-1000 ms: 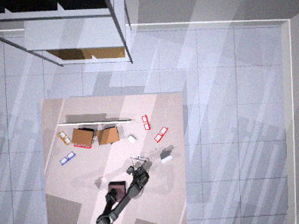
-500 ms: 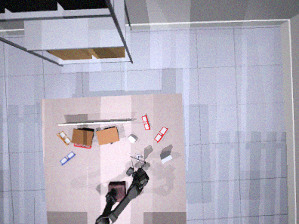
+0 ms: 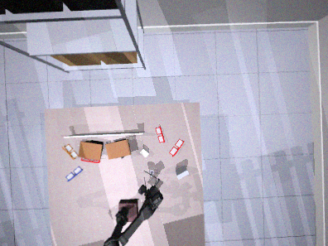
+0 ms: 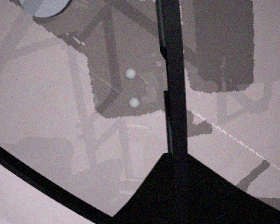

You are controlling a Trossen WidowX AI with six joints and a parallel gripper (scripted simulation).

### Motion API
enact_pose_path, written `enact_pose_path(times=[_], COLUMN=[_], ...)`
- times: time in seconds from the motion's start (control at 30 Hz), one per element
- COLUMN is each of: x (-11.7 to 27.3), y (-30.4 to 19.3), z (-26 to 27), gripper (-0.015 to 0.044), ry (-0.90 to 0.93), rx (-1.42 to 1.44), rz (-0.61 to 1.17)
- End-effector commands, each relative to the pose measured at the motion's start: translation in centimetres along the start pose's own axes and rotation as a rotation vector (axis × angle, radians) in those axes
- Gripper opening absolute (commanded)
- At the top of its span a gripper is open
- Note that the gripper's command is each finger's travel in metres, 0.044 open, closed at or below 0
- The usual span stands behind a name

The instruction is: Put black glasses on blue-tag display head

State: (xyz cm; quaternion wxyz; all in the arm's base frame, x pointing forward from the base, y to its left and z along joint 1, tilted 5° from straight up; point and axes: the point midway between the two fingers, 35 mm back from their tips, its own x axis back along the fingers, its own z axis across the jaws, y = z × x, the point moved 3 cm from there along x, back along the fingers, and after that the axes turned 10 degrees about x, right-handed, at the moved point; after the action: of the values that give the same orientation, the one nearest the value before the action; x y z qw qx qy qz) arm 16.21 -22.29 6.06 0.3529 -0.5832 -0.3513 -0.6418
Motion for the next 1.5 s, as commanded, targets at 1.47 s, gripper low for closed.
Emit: enact_pose_path(times=[1.47], x=[1.3], y=[0.3], z=[-0.3], gripper=[0.0], ry=[-0.001], rx=[0.003], rz=[-0.002])
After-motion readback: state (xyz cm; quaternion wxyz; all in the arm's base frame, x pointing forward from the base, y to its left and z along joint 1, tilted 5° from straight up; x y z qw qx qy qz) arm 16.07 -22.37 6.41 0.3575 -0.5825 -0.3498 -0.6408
